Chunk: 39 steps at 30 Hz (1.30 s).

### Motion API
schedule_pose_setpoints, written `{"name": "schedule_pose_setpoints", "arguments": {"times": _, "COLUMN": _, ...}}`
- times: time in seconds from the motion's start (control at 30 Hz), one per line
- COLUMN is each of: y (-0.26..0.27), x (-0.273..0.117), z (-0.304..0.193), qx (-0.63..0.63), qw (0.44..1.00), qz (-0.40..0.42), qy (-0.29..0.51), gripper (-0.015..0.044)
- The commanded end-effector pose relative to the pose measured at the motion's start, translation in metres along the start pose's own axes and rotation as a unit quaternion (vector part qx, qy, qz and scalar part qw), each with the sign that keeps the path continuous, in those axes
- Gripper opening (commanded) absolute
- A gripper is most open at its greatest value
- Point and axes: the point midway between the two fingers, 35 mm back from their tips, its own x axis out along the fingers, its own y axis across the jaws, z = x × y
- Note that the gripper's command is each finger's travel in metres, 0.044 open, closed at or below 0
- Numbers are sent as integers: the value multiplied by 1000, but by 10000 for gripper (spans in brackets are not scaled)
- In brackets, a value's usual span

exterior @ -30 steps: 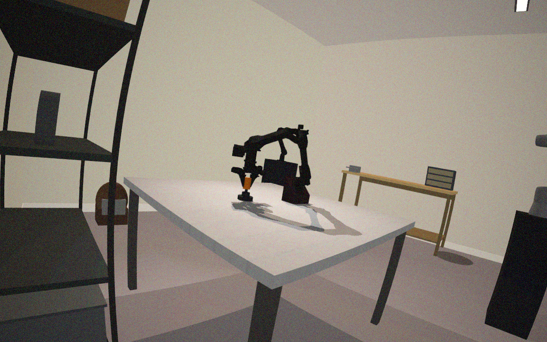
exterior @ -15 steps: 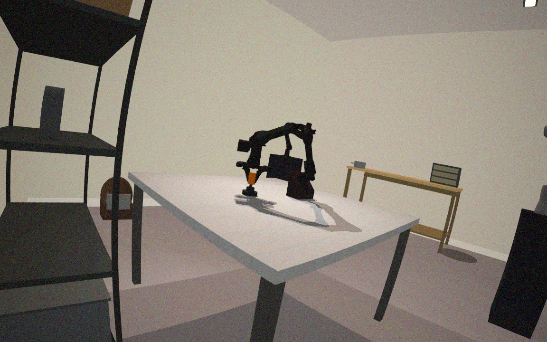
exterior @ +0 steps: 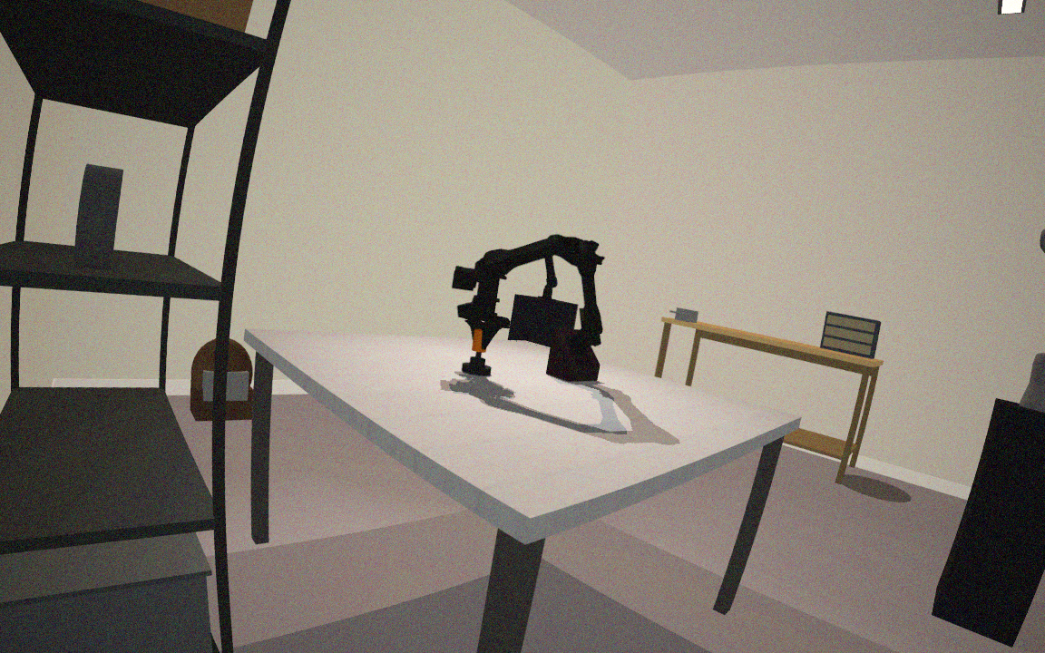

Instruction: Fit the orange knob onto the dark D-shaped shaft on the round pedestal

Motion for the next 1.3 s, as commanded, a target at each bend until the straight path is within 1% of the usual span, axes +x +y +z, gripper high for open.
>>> {"name": "schedule_pose_setpoints", "arguments": {"times": 0.0, "y": -1, "x": -1, "z": 1, "qx": 35, "qw": 999, "qz": -1, "qy": -3, "gripper": 0}}
{"name": "schedule_pose_setpoints", "arguments": {"times": 0.57, "y": 0, "x": 4, "z": -1, "qx": 35, "qw": 999, "qz": -1, "qy": -2, "gripper": 0}}
{"name": "schedule_pose_setpoints", "arguments": {"times": 0.97, "y": 0, "x": -1, "z": 0, "qx": 35, "qw": 999, "qz": -1, "qy": -3, "gripper": 0}}
{"name": "schedule_pose_setpoints", "arguments": {"times": 1.07, "y": 0, "x": -2, "z": 0, "qx": 62, "qw": 998, "qz": -1, "qy": -3, "gripper": 0}}
{"name": "schedule_pose_setpoints", "arguments": {"times": 1.2, "y": -1, "x": -1, "z": 1, "qx": 135, "qw": 991, "qz": -1, "qy": -3, "gripper": 0}}
{"name": "schedule_pose_setpoints", "arguments": {"times": 1.27, "y": -1, "x": -1, "z": 0, "qx": 140, "qw": 990, "qz": -1, "qy": -3, "gripper": 0}}
